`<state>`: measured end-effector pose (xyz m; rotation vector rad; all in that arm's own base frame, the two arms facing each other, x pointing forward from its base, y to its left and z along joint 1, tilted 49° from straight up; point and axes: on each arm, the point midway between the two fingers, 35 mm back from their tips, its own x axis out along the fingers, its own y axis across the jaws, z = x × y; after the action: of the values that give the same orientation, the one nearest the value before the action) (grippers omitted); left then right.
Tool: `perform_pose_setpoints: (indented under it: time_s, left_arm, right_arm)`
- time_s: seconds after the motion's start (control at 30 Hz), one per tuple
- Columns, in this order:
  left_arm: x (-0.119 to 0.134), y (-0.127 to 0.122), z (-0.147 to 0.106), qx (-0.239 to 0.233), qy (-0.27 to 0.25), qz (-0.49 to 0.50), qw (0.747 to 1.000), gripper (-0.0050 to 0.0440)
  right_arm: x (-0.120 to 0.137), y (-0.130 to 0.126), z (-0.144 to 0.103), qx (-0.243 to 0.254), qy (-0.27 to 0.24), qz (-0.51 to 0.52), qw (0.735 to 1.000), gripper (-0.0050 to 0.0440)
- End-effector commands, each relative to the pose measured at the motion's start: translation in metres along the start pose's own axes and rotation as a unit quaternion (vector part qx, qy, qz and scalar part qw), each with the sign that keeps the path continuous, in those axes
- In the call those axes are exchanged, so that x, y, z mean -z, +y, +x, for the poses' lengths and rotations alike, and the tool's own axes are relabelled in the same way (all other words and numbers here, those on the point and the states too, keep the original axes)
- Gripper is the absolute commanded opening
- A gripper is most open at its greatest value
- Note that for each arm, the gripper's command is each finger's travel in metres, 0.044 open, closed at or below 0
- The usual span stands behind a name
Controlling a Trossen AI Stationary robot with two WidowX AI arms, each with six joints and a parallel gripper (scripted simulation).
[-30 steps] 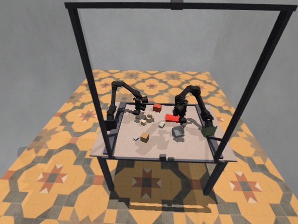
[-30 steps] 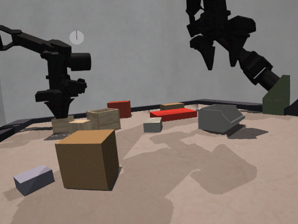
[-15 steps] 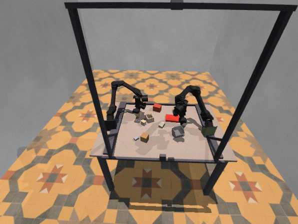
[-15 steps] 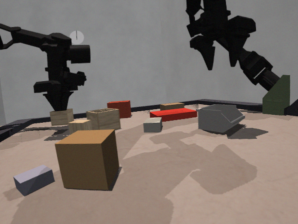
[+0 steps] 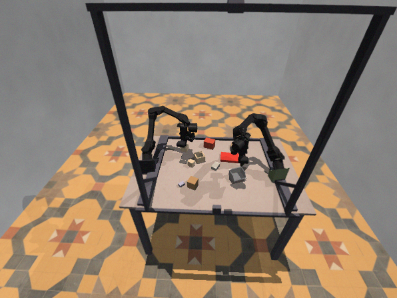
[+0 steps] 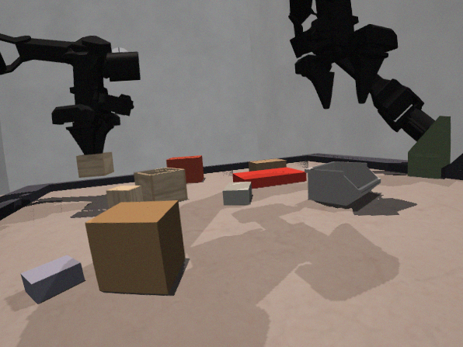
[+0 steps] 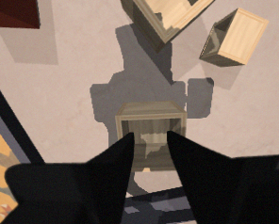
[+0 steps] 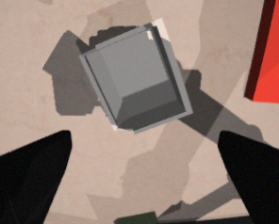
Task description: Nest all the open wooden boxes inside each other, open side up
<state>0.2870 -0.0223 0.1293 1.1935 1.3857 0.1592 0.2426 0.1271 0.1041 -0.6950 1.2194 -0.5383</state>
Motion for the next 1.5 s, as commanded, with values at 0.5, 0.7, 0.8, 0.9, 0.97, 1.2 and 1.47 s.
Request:
perform_pose_setpoints:
  time_s: [0.5, 0.7, 0.8, 0.9, 0.97, 1.2, 1.47]
  left_arm:
    - [-0.059, 0.001, -0.023, 0.002, -0.007, -0.005, 1.000, 0.0224]
    - [-0.080, -0.003, -0.029, 0.003, -0.007, -0.006, 1.000, 0.0224]
    - [-0.084, -0.004, -0.031, 0.003, -0.007, -0.006, 1.000, 0.0224]
    - [-0.094, -0.007, -0.034, 0.002, -0.007, -0.006, 1.000, 0.0224]
    - [-0.101, -0.009, -0.036, 0.003, -0.007, -0.006, 1.000, 0.0224]
    - [-0.124, -0.019, -0.042, 0.002, -0.007, -0.007, 1.000, 0.0224]
    - [-0.133, -0.023, -0.045, 0.000, -0.007, -0.007, 1.000, 0.0224]
  right_arm:
    - [-0.002, -0.001, -0.003, -0.005, -0.004, 0.005, 1.000, 0.0400]
    - [-0.002, -0.001, -0.003, -0.005, -0.004, 0.005, 1.000, 0.0400]
    - [-0.002, -0.001, -0.003, -0.005, -0.004, 0.005, 1.000, 0.0400]
    - [-0.002, -0.001, -0.003, -0.005, -0.004, 0.005, 1.000, 0.0400]
    - [-0.002, -0.001, -0.003, -0.005, -0.004, 0.005, 1.000, 0.0400]
    - [-0.002, -0.001, -0.003, -0.005, -0.004, 0.005, 1.000, 0.0400]
    - [-0.002, -0.001, -0.003, -0.005, -0.004, 0.005, 1.000, 0.0400]
